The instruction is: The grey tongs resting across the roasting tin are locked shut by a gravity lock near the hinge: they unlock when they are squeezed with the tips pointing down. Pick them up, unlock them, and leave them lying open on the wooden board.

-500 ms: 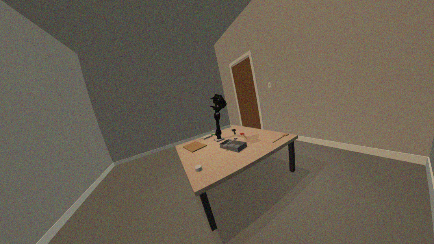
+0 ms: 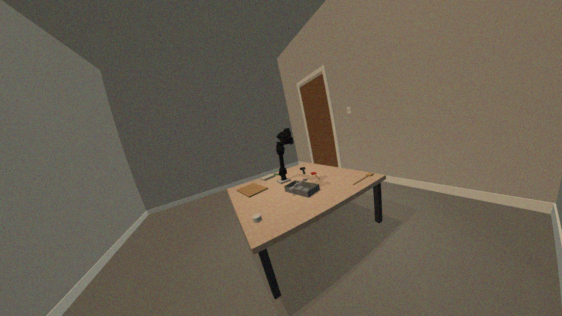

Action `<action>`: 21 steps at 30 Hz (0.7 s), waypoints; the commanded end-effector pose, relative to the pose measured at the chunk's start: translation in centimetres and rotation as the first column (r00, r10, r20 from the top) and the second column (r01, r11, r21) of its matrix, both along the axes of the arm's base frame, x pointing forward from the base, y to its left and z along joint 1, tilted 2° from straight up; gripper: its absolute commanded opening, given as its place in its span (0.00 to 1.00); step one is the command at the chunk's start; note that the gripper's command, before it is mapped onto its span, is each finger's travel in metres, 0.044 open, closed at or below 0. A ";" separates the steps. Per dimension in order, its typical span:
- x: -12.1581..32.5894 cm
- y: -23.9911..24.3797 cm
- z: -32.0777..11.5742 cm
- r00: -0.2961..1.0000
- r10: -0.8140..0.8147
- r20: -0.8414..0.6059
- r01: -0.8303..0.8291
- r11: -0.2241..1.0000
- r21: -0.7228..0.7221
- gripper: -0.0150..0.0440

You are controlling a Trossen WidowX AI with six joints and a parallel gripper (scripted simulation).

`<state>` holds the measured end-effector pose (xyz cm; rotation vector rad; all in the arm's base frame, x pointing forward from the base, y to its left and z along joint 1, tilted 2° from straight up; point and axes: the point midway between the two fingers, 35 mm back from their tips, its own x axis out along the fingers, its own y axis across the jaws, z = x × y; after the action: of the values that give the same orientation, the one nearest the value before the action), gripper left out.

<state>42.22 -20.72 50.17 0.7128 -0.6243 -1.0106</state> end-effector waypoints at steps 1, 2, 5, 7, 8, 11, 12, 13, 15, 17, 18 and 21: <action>2.5 0.3 -5.5 0.973 0.167 -0.159 -0.160 0.985 0.061 0.69; 3.0 0.4 -6.9 0.959 0.208 -0.192 -0.195 0.977 0.085 0.69; 3.9 1.1 -11.4 0.903 0.330 -0.276 -0.289 0.940 0.181 0.69; 4.0 1.7 -14.6 0.854 0.411 -0.319 -0.338 0.904 0.261 0.69; 4.0 2.1 -16.2 0.828 0.451 -0.335 -0.358 0.883 0.304 0.69; 3.4 3.4 -21.0 0.743 0.564 -0.360 -0.395 0.804 0.444 0.69; 3.0 3.9 -22.6 0.712 0.599 -0.365 -0.399 0.774 0.492 0.69; 2.6 4.4 -24.2 0.684 0.634 -0.362 -0.400 0.740 0.540 0.69; 1.5 5.6 -27.2 0.628 0.698 -0.345 -0.390 0.666 0.636 0.69; 0.1 7.0 -30.1 0.578 0.755 -0.312 -0.366 0.581 0.727 0.69; -0.8 7.7 -31.4 0.555 0.780 -0.291 -0.348 0.535 0.770 0.69; -3.4 9.9 -35.0 0.499 0.840 -0.215 -0.281 0.391 0.877 0.69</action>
<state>41.99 -13.47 19.52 1.0086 0.5787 -0.6862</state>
